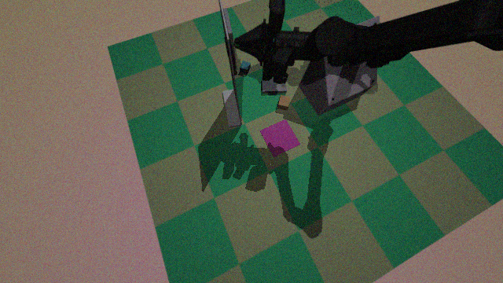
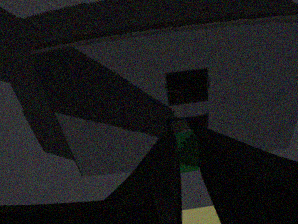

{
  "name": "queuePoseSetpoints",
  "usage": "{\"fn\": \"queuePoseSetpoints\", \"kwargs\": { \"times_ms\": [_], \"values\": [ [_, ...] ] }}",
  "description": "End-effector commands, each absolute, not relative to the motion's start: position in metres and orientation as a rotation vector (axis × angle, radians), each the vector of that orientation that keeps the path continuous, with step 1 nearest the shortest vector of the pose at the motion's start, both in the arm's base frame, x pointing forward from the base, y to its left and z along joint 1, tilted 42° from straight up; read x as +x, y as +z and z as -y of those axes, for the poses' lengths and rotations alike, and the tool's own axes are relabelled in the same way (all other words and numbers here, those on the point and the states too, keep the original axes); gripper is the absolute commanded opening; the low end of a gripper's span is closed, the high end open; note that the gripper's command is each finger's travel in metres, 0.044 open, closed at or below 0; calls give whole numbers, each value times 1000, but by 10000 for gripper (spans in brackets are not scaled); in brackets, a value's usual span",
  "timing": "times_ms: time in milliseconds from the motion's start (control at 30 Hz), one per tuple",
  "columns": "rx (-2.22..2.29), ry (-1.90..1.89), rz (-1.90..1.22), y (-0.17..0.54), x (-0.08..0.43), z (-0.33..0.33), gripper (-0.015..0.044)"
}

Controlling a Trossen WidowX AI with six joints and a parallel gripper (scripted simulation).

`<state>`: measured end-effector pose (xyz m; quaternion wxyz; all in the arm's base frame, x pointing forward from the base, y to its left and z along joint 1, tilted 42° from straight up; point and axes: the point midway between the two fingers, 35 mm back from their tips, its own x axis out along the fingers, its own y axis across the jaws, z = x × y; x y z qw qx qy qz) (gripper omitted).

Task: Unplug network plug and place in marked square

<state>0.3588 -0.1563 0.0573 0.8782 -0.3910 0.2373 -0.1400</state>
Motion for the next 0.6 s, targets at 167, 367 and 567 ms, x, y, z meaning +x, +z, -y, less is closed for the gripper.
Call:
{"fn": "queuePoseSetpoints", "kwargs": {
  "times_ms": [167, 367, 567],
  "values": [
    [-810, -292, -495, 58, 355, 155, 0],
    [-810, -292, -495, 58, 352, 154, 0],
    [-810, -292, -495, 59, 349, 153, 0]
  ]
}}
